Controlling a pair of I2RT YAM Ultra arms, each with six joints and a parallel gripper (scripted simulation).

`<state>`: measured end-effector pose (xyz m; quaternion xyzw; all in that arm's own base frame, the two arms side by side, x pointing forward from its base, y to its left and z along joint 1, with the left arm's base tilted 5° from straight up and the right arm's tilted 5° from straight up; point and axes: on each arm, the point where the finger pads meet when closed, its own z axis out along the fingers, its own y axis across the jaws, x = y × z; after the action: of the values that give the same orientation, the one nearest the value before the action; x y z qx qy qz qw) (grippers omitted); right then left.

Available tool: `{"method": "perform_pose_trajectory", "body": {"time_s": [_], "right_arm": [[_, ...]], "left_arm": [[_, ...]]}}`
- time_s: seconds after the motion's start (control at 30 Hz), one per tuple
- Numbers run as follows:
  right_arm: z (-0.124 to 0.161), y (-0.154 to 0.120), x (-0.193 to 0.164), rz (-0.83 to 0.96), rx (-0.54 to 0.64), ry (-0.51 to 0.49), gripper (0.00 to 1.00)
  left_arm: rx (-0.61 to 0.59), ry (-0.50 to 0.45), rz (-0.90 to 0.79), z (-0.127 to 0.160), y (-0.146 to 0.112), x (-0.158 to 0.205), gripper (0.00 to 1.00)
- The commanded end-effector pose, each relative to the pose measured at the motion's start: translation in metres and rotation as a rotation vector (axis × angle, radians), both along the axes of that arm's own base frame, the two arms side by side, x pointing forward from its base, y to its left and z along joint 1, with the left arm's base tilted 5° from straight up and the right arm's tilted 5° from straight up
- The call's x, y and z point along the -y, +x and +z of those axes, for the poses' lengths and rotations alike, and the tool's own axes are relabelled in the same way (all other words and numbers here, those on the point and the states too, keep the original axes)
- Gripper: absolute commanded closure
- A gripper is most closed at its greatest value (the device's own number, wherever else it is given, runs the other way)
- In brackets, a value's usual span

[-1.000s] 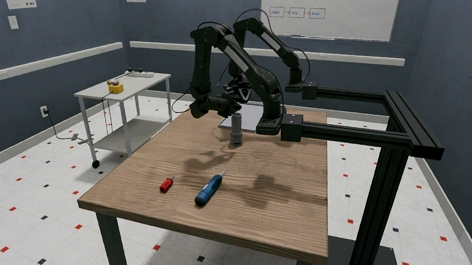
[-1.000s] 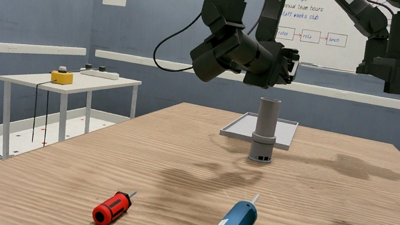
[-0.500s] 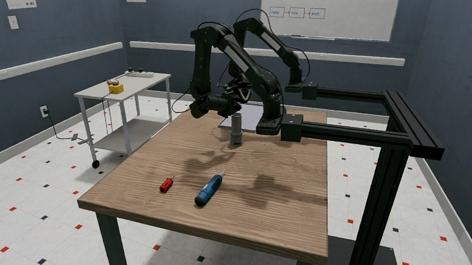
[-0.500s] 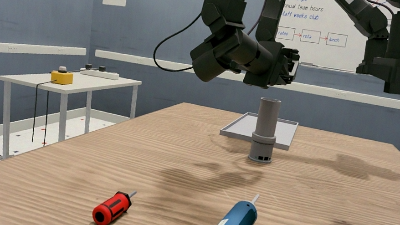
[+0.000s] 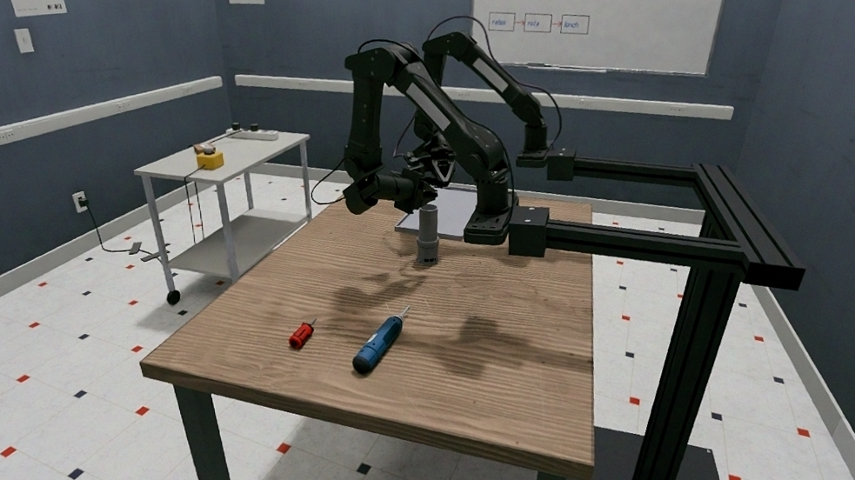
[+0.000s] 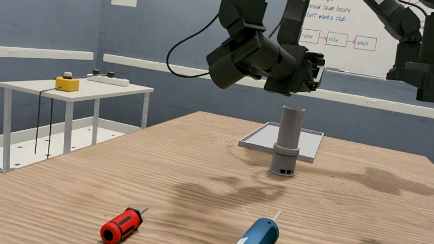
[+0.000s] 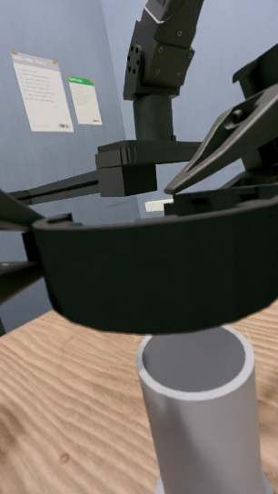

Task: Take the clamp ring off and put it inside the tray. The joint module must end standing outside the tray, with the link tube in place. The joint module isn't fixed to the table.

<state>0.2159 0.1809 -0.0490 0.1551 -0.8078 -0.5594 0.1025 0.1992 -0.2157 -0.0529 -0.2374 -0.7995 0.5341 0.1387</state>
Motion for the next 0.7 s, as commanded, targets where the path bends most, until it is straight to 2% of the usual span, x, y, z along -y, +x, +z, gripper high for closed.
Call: {"method": "perform_pose_trajectory", "body": {"time_s": [0.0, 0.5, 0.53, 0.67], "right_arm": [[0.003, 0.003, -0.001, 0.008, 0.015, -0.002, 0.94], [0.003, 0.003, -0.001, 0.008, 0.015, -0.002, 0.94], [0.003, 0.003, -0.001, 0.008, 0.015, -0.002, 0.94], [0.003, 0.003, -0.001, 0.008, 0.015, -0.002, 0.94]], "left_arm": [[-0.008, -0.013, -0.002, 0.012, -0.003, 0.004, 0.8], [-0.008, -0.013, -0.002, 0.012, -0.003, 0.004, 0.8], [0.026, -0.024, 0.01, 0.014, 0.01, 0.002, 0.8], [0.029, -0.012, 0.002, 0.012, 0.012, -0.002, 0.8]]}}
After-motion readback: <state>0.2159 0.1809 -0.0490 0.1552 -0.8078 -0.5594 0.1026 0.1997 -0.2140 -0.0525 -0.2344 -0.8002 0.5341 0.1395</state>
